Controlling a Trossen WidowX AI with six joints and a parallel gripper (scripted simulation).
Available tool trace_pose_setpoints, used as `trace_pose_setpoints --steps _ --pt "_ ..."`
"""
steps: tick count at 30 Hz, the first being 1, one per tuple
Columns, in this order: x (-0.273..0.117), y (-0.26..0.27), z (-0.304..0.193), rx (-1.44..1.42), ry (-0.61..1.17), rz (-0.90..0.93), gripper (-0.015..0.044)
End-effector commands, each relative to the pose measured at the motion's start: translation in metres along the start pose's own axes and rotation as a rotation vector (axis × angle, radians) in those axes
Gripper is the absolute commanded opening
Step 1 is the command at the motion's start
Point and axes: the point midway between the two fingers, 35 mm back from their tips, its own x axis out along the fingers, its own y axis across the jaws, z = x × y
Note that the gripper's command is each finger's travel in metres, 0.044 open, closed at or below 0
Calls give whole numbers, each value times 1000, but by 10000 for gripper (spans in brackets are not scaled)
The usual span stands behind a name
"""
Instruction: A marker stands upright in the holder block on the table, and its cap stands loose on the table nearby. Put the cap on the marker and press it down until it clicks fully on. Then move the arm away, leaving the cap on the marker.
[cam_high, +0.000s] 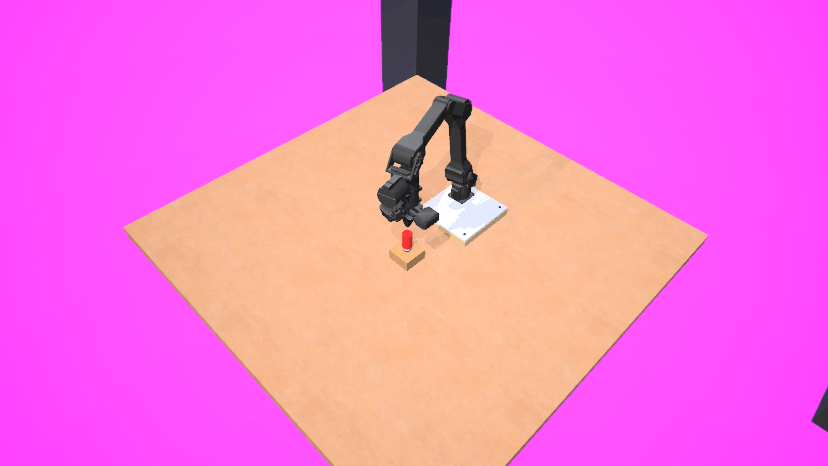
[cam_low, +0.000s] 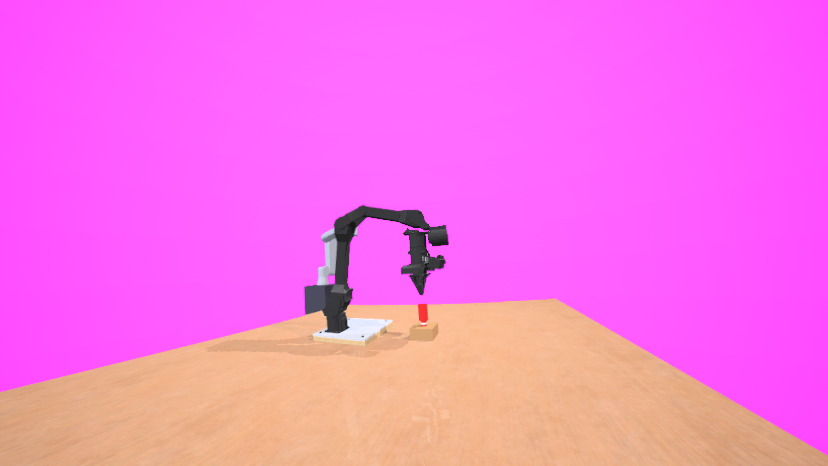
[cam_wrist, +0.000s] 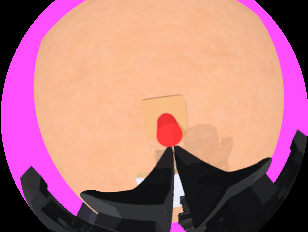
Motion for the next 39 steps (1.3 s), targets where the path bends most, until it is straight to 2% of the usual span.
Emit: trace_pose_setpoints --steps 1,34,39 --pt "0 0 0 -6 -2 0 0" --pt "41 0 1 -8 -2 0 0" --pt "36 0 1 -4 -7 1 0"
